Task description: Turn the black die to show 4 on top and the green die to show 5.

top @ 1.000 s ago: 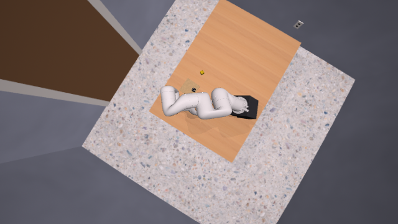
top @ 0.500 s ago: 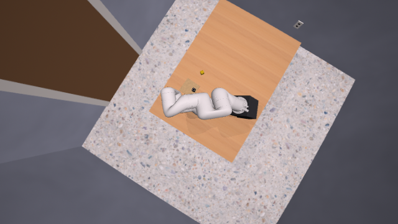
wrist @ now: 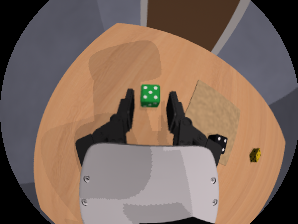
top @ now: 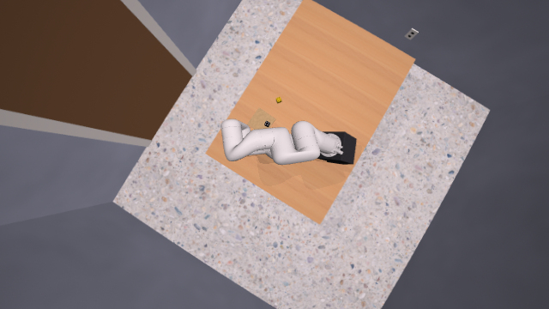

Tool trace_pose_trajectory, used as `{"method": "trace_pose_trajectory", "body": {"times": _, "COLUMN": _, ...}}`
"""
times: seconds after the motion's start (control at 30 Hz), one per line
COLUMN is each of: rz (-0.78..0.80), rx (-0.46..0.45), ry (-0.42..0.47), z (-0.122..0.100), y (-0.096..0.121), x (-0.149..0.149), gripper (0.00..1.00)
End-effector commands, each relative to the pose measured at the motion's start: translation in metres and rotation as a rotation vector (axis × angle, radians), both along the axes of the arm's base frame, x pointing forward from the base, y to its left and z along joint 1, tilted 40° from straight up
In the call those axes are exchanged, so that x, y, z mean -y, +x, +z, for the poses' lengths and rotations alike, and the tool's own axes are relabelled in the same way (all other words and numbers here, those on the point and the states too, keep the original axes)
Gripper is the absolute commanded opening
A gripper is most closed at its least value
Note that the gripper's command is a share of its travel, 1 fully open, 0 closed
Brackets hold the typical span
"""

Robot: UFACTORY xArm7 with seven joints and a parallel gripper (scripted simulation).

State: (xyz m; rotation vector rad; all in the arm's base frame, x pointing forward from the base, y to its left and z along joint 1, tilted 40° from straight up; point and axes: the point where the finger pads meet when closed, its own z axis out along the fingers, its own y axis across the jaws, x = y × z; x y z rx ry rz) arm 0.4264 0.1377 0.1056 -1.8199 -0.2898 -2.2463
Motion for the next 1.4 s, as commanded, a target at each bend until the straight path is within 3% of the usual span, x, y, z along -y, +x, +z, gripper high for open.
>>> {"method": "trace_pose_trajectory", "body": {"times": 0.0, "rz": 0.0, "rx": -0.001, "ry": -0.001, "z": 0.007, "y": -0.006, "x": 0.002, "gripper": 0.47}}
{"method": "trace_pose_trajectory", "body": {"times": 0.3, "rz": 0.0, "rx": -0.001, "ry": -0.001, "z": 0.033, "y": -0.026, "x": 0.008, "gripper": 0.47}}
{"method": "trace_pose_trajectory", "body": {"times": 0.8, "rz": 0.0, "rx": -0.024, "ry": -0.008, "z": 0.037, "y": -0.027, "x": 0.008, "gripper": 0.47}}
{"method": "trace_pose_trajectory", "body": {"times": 1.13, "rz": -0.001, "rx": -0.143, "ry": -0.046, "z": 0.042, "y": -0.025, "x": 0.008, "gripper": 0.47}}
{"method": "trace_pose_trajectory", "body": {"times": 1.37, "rz": -0.002, "rx": -0.322, "ry": -0.103, "z": 0.051, "y": -0.021, "x": 0.006, "gripper": 0.47}}
